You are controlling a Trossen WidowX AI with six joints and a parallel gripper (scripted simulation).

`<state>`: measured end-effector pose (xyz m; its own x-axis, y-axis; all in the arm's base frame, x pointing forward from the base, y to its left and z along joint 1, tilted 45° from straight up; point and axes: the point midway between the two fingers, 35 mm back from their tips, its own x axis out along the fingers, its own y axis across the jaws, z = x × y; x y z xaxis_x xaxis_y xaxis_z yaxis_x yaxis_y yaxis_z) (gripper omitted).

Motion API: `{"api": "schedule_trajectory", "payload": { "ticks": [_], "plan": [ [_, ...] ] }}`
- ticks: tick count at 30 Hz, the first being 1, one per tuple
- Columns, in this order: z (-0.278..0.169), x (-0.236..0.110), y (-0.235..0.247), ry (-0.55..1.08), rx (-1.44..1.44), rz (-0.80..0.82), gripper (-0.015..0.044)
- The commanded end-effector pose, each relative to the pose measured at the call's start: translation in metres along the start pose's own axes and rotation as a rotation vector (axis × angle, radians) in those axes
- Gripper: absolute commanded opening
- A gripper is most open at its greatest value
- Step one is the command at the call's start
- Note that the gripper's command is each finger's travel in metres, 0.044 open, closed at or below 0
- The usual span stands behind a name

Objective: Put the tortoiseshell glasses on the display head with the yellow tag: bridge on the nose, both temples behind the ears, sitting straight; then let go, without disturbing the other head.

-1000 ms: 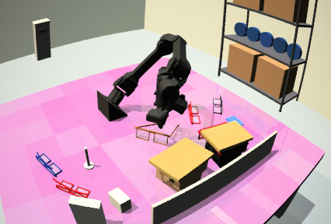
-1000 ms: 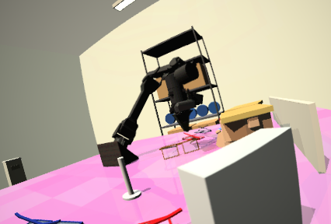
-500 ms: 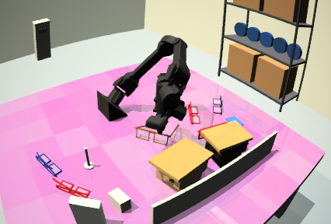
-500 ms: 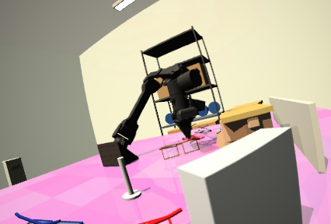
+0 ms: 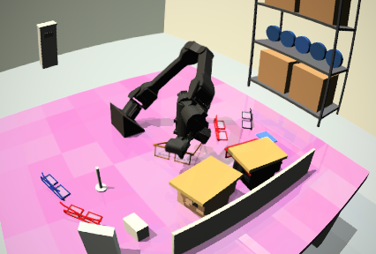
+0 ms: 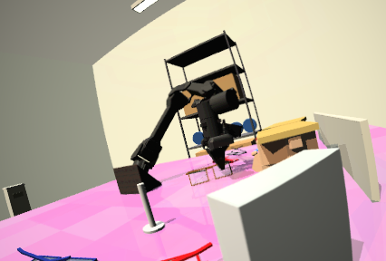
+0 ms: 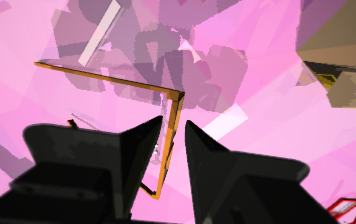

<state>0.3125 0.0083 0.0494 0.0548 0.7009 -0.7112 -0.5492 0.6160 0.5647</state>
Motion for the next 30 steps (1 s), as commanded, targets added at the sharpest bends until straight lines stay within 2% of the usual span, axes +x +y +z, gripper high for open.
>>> {"api": "schedule_trajectory", "payload": {
  "ticks": [1,14,15,30],
  "plan": [
    [-0.0003,0.0065,-0.0001,-0.004,0.005,0.004,0.0120],
    [-0.0004,0.0076,0.0049,-0.004,0.005,0.005,0.0120],
    [-0.0019,0.0087,0.0024,0.004,0.007,0.007,0.0094],
    [-0.0019,0.0087,0.0024,0.004,0.007,0.007,0.0000]
  ]
}}
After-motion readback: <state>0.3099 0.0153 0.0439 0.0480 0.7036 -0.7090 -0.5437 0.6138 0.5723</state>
